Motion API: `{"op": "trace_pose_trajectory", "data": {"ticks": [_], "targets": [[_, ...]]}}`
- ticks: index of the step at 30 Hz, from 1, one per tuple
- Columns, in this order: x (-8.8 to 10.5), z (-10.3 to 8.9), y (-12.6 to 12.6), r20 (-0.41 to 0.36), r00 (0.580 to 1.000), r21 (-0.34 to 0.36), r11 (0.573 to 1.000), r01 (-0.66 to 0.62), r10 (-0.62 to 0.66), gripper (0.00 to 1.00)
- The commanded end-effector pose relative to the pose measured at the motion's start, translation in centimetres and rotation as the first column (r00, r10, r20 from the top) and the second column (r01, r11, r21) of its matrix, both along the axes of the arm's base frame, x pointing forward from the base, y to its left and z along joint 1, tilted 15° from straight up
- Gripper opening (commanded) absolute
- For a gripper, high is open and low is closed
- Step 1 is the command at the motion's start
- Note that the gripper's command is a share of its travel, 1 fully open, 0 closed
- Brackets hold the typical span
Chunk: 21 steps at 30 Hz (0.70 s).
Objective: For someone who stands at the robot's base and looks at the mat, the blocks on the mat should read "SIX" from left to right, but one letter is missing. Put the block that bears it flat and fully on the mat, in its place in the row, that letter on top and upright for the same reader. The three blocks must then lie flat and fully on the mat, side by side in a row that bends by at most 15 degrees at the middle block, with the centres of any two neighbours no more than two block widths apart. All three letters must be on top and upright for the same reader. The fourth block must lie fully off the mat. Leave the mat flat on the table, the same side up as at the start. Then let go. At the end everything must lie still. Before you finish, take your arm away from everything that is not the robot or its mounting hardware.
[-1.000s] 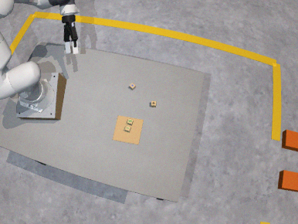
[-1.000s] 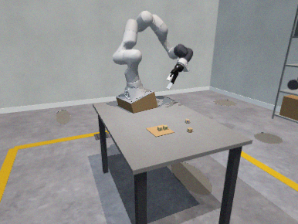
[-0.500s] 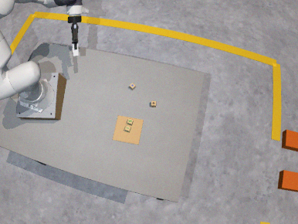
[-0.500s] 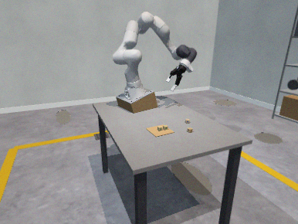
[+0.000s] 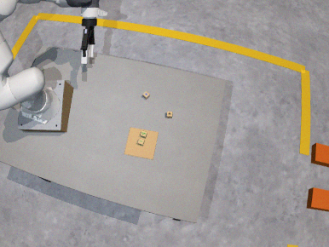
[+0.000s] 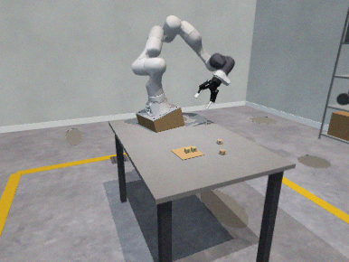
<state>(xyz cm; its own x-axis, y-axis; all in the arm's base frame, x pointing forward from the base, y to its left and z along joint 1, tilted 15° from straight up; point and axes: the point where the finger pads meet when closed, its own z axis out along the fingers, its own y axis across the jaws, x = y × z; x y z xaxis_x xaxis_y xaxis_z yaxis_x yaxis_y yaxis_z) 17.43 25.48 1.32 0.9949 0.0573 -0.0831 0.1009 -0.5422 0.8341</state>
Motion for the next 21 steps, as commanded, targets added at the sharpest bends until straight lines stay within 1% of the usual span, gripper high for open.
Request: {"op": "trace_pose_trajectory", "data": {"ticks": [1,7,14,15,17,18,21], "targets": [[0.3,-0.5,0.4,0.098,0.991,0.03,0.995,0.093,-0.096,1.0],[1.2,-1.0,0.5,0.166,0.968,0.059,0.982,0.179,-0.186,1.0],[2.3,-1.6,0.6,0.243,0.924,0.097,0.956,0.278,-0.294,1.0],[2.4,-1.6,0.6,0.252,0.917,0.103,0.951,0.291,-0.308,1.0],[2.4,-1.6,0.6,0.252,0.917,0.103,0.951,0.291,-0.308,1.0],[2.9,-1.8,0.6,0.279,0.895,0.118,0.938,0.326,-0.347,1.0],[3.3,-2.0,0.6,0.307,0.869,0.135,0.921,0.364,-0.388,1.0]]}}
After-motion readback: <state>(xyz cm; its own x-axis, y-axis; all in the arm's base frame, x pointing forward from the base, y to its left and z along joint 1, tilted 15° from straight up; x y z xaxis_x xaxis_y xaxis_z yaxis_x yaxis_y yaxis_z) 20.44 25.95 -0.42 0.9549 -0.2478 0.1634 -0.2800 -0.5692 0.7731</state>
